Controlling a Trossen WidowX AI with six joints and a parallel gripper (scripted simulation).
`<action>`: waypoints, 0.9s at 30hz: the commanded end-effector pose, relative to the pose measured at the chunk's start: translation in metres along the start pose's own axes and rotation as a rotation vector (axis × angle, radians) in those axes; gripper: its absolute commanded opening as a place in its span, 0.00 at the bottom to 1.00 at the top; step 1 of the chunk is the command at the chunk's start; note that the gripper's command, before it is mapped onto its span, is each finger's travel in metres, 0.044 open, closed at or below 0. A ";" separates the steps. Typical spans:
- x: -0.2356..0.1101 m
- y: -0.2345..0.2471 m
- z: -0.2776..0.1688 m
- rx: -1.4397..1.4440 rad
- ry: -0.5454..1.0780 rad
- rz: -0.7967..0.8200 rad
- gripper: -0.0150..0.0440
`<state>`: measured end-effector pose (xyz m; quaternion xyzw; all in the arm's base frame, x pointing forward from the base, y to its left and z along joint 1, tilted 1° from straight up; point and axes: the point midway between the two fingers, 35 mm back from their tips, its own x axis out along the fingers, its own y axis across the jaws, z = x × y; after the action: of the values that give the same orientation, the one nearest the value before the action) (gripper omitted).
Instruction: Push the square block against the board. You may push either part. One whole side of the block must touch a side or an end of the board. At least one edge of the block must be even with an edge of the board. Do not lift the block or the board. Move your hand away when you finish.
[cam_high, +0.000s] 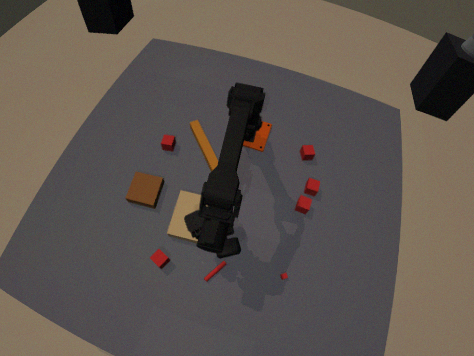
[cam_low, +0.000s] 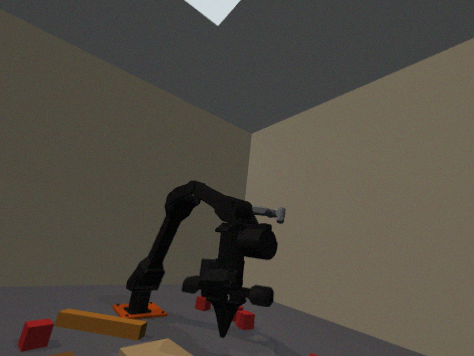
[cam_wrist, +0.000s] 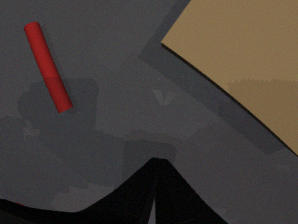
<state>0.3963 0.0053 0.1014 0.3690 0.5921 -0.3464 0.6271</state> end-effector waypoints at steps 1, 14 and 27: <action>-0.001 0.003 0.011 -0.091 -0.001 -0.001 0.25; -0.004 0.009 0.061 -0.531 0.005 -0.004 0.25; -0.005 0.008 0.108 -0.968 -0.002 -0.011 0.25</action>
<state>0.4500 -0.0739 0.1098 0.0732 0.6837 -0.0731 0.7224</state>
